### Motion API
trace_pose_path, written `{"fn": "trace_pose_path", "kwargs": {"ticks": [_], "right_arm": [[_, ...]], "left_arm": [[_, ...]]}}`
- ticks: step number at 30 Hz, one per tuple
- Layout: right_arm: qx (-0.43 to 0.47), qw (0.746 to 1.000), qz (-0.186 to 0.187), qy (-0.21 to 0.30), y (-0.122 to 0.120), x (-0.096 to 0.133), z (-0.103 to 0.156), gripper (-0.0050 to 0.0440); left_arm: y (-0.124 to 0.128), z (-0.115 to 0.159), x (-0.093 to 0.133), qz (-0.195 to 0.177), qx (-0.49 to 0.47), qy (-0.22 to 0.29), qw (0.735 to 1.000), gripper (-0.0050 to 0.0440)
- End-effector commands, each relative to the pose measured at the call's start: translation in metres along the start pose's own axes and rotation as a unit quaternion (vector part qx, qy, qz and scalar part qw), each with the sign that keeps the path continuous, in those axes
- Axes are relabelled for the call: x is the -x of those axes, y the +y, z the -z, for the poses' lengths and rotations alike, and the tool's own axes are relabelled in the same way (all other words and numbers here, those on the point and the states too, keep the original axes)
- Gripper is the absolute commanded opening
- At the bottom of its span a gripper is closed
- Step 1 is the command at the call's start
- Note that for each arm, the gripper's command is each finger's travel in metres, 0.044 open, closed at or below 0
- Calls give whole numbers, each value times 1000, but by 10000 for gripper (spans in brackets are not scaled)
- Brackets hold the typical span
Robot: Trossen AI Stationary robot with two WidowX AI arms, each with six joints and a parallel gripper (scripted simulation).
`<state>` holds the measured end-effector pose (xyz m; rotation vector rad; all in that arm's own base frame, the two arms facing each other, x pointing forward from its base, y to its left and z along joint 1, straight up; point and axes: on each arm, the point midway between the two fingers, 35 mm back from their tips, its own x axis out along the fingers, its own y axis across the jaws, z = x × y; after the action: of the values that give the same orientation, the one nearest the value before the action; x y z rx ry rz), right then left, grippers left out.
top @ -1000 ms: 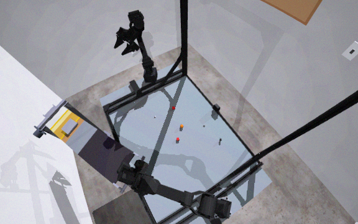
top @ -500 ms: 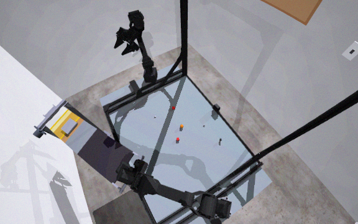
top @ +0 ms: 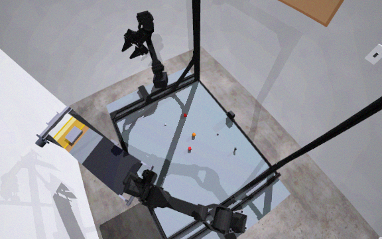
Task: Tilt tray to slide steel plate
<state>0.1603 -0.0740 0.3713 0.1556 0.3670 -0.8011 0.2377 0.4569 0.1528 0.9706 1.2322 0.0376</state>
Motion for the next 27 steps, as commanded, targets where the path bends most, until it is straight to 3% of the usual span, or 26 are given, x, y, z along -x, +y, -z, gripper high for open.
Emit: {"fn": "trace_pose_path", "kwargs": {"ticks": [1, 27], "right_arm": [[-1, 1000, 0, -1, 0, 0, 0, 440], [-1, 1000, 0, -1, 0, 0, 0, 440]], "left_arm": [[20, 0, 19, -28, 0, 2, 1000, 0], [37, 0, 33, -47, 0, 2, 999, 0]]}}
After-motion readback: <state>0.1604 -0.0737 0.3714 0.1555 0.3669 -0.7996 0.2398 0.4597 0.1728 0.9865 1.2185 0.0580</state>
